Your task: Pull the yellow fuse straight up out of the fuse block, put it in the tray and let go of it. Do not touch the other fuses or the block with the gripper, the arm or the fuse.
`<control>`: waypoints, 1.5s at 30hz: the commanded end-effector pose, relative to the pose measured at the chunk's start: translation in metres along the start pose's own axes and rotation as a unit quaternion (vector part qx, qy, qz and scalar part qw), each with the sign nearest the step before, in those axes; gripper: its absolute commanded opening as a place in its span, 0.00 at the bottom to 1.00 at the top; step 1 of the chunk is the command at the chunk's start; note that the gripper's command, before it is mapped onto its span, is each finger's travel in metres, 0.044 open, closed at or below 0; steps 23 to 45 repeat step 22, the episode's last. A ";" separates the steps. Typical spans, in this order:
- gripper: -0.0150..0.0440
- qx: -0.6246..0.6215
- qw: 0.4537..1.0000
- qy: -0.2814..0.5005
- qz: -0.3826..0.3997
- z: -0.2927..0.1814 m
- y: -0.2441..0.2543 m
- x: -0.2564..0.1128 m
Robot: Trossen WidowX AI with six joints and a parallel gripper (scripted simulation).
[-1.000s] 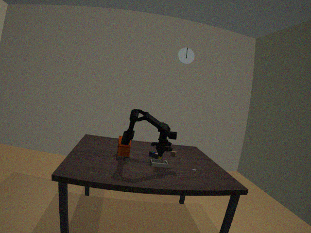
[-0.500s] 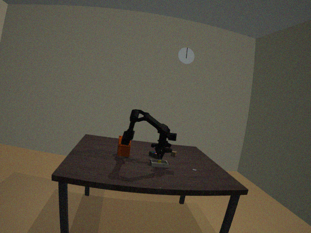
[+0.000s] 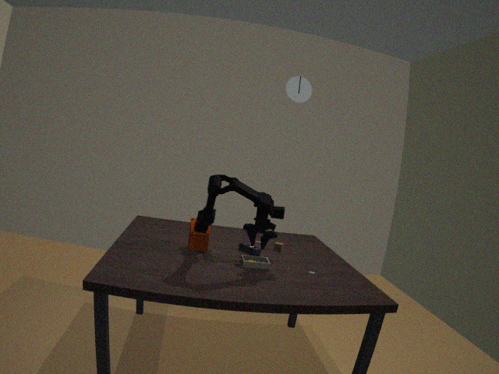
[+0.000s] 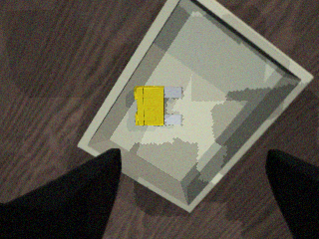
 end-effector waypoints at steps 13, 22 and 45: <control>0.81 -0.001 1.000 0.001 0.001 0.000 0.001 -0.002; 0.81 -0.001 1.000 0.001 0.001 0.000 0.001 -0.002; 0.81 -0.001 1.000 0.001 0.001 0.000 0.001 -0.002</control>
Point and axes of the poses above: the point midway between the two fingers, 35 mm back from their tips, its own x axis out along the fingers, its own y axis across the jaws, z = x × y, the point moved 7 cm from there along -x, back along the fingers, and after that the axes turned 14 degrees about -x, right-handed, at the moved point
